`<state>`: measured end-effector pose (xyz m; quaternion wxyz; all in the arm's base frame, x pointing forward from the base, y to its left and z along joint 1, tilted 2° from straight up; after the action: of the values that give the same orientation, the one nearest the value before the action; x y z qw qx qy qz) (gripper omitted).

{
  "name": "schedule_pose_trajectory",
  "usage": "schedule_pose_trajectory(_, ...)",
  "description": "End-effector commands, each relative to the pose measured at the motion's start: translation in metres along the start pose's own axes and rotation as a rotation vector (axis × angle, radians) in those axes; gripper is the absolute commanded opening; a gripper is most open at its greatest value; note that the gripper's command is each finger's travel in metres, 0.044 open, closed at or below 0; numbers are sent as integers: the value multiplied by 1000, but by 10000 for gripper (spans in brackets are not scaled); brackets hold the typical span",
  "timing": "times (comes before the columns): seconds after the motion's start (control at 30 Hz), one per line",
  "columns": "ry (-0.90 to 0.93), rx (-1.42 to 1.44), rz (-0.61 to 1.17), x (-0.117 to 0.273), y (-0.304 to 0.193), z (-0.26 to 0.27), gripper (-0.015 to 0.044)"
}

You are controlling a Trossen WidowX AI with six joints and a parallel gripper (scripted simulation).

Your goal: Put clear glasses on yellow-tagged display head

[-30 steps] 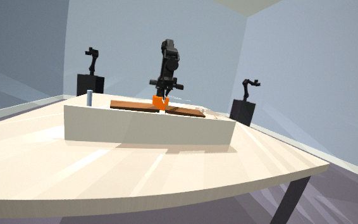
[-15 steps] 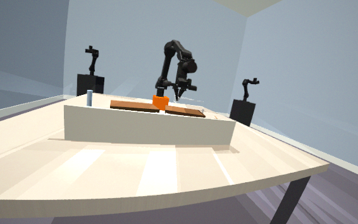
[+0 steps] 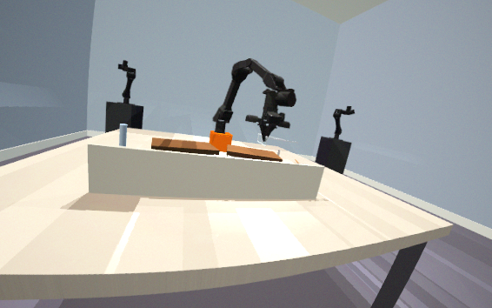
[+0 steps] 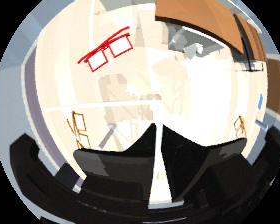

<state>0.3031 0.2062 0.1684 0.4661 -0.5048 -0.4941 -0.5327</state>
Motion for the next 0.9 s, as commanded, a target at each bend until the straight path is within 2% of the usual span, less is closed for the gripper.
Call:
schedule_pose_trajectory(0.0, -4, -2, 10, -3, -12, 23, 0)
schedule_pose_trajectory(0.27, -1, -2, 12, -4, -41, 67, 0)
schedule_pose_trajectory(0.5, 0, -2, 12, -7, -44, 71, 0)
schedule_pose_trajectory(0.87, -1, -2, 12, -64, -45, 70, 0)
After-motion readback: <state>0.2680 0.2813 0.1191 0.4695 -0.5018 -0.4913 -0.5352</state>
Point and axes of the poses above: the point midway between the two fingers, 35 mm back from their tips, its own x axis back along the fingers, its own z axis across the jaws, y = z × x, the point moved 10 cm from there along x, back along the fingers, and after that the axes turned 10 degrees about -x, right-handed, at the moved point
